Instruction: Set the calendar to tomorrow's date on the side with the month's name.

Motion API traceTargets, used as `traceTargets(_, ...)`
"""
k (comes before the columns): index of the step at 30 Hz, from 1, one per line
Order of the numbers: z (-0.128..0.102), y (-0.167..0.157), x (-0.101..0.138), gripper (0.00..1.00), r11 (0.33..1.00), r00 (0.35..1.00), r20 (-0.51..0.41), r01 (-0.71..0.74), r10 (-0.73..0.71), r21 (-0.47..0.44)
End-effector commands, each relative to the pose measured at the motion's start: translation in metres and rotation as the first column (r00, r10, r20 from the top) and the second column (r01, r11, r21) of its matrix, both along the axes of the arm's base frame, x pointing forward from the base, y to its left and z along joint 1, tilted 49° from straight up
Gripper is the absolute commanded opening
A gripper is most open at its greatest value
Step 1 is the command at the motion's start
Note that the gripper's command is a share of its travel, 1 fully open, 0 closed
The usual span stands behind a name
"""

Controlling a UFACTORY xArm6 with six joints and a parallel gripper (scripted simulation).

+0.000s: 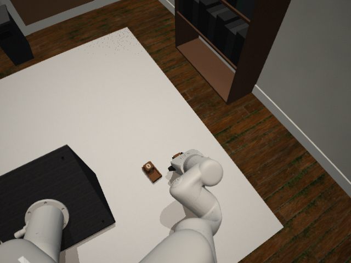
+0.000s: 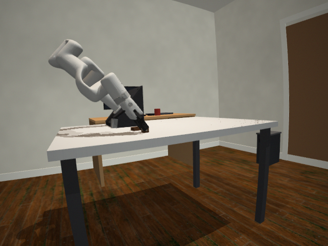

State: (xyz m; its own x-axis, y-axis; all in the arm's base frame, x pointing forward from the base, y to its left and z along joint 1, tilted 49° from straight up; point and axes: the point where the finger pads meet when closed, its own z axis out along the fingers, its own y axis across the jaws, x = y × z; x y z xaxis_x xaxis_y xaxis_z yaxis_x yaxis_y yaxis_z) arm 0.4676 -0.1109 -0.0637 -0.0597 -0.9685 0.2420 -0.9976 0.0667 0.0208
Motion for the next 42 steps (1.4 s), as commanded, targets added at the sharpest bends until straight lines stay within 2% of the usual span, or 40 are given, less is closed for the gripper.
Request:
traceTargets(1, 0.0009, 0.0007, 0.0013, 0.27, 1.000, 1.000, 0.003, -0.002, 0.002, 0.000)
traceTargets(18, 0.0009, 0.0007, 0.0013, 0.27, 1.000, 1.000, 0.003, -0.002, 0.002, 0.000)
traceTargets(19, 0.0009, 0.0007, 0.0013, 0.31, 1.000, 1.000, 0.003, -0.002, 0.002, 0.000)
traceTargets(21, 0.0009, 0.0007, 0.0013, 0.31, 1.000, 1.000, 0.003, -0.002, 0.002, 0.000)
traceTargets(22, 0.0009, 0.0007, 0.0013, 0.35, 1.000, 1.000, 0.003, -0.002, 0.002, 0.000)
traceTargets(26, 0.0009, 0.0007, 0.0013, 0.35, 1.000, 1.000, 0.003, -0.002, 0.002, 0.000)
traceTargets(27, 0.0009, 0.0007, 0.0013, 0.39, 1.000, 1.000, 0.003, -0.002, 0.002, 0.000)
traceTargets(29, 0.0009, 0.0007, 0.0013, 0.39, 1.000, 1.000, 0.003, -0.002, 0.002, 0.000)
traceTargets(30, 0.0009, 0.0007, 0.0013, 0.43, 1.000, 1.000, 0.003, -0.002, 0.002, 0.000)
traceTargets(35, 0.0009, 0.0007, 0.0013, 0.47, 1.000, 1.000, 0.003, -0.002, 0.002, 0.000)
traceTargets(36, 0.0009, 0.0007, 0.0013, 0.69, 1.000, 1.000, 0.003, -0.002, 0.002, 0.000)
traceTargets(42, 0.0009, 0.0007, 0.0013, 0.69, 1.000, 1.000, 0.003, -0.002, 0.002, 0.000)
